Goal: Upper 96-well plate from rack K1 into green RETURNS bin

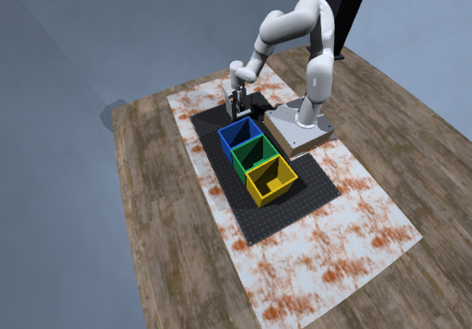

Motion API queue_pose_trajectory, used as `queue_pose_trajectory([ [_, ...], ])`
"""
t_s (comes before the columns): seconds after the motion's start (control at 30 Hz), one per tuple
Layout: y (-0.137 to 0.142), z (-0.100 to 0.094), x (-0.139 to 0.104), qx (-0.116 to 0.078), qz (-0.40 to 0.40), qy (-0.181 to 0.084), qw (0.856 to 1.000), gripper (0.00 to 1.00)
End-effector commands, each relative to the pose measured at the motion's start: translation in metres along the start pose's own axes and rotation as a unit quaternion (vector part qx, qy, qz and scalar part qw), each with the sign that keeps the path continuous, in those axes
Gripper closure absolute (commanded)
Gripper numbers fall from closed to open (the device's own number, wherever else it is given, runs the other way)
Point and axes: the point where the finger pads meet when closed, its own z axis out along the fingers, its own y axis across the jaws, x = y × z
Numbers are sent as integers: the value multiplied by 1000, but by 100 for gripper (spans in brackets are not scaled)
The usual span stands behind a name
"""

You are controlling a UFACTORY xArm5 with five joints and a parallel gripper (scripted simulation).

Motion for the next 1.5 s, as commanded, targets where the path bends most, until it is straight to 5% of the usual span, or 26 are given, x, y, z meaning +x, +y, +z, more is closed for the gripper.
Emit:
queue_pose_trajectory([
  [0.0, 1, -2, 1, -1, 0, 1, 1000, 100],
  [1.47, 1, -60, 0, -1, 0, 1, 1000, 100],
])
